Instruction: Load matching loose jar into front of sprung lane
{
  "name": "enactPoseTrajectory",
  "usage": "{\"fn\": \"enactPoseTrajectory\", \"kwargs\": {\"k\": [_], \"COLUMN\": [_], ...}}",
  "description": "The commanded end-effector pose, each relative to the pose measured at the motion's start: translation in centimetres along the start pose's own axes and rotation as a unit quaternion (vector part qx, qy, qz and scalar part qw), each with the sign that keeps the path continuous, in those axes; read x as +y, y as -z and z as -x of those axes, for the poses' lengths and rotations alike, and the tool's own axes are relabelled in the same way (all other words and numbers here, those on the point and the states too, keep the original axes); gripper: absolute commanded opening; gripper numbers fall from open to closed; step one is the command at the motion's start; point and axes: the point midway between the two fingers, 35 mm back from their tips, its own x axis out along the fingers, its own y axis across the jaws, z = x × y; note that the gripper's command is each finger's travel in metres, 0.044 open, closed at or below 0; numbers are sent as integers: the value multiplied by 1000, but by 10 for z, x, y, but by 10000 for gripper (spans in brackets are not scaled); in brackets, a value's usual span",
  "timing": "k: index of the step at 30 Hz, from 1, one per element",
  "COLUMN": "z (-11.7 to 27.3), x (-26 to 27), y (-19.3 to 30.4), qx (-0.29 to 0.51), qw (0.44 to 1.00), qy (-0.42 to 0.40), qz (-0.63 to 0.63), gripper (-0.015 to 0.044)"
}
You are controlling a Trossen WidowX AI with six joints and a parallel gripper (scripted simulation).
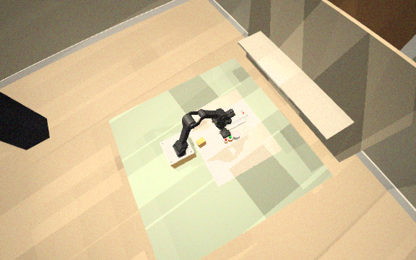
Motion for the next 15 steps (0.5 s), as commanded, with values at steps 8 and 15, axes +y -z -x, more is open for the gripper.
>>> {"fn": "enactPoseTrajectory", "kwargs": {"k": [8,15], "z": [2,0], "x": [1,1], "y": [-10,-10], "qx": [-15,-15], "qw": [1000,1000], "qy": [-3,-3], "qz": [1,1], "gripper": [0,0]}}
